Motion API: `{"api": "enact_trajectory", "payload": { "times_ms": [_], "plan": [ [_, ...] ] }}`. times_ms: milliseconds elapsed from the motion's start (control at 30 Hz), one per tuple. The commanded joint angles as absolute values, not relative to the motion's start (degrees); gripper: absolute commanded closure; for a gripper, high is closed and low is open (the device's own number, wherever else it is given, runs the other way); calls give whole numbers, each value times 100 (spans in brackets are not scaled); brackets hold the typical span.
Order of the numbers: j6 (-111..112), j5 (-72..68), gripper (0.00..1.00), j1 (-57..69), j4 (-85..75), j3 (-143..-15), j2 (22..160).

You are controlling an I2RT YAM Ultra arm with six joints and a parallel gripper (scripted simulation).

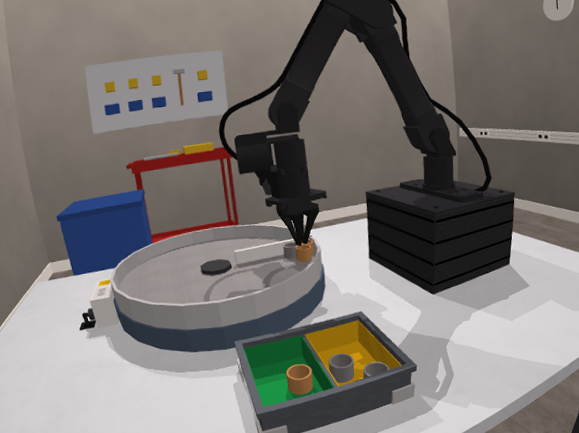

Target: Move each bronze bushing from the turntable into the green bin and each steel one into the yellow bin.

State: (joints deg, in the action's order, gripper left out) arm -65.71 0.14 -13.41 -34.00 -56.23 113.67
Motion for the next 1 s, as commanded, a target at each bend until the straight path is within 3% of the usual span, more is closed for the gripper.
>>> {"api": "enact_trajectory", "payload": {
  "times_ms": [0, 967],
  "plan": [
    [-6543, 41, 88, -1305, -3222, -5798, 11172],
    [-6544, 41, 88, -1305, -3275, -5802, 11224]
  ]
}}
